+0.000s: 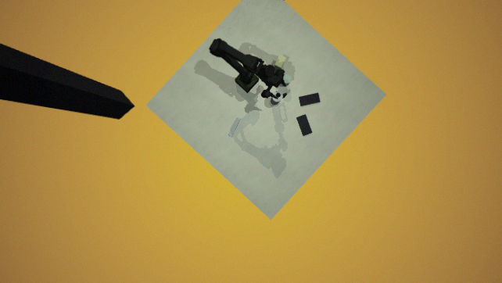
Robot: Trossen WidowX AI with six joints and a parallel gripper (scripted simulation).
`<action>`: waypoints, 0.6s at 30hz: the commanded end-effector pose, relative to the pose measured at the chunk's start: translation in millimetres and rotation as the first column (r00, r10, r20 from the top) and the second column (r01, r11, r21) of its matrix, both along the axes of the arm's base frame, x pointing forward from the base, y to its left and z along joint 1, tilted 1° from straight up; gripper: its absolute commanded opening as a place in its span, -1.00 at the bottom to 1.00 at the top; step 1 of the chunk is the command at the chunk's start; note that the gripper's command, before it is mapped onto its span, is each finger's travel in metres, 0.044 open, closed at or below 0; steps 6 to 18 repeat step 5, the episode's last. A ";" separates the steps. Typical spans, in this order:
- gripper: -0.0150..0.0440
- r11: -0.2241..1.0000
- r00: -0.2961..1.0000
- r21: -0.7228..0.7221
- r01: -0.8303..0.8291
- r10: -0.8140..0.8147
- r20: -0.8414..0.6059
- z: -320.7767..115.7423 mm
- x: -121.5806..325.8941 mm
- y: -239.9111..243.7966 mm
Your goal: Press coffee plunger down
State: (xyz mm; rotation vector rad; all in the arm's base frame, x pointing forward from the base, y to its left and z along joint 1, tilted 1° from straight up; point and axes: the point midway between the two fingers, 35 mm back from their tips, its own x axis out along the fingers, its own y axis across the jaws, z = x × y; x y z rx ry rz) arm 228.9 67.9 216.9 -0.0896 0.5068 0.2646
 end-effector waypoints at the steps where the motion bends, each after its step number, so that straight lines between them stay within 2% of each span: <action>1: 1.00 1.000 1.000 0.004 0.005 -0.005 0.004 4.5 -2.6 -1.1; 18: 1.00 1.000 1.000 0.004 0.005 -0.005 0.004 4.5 -2.6 -1.1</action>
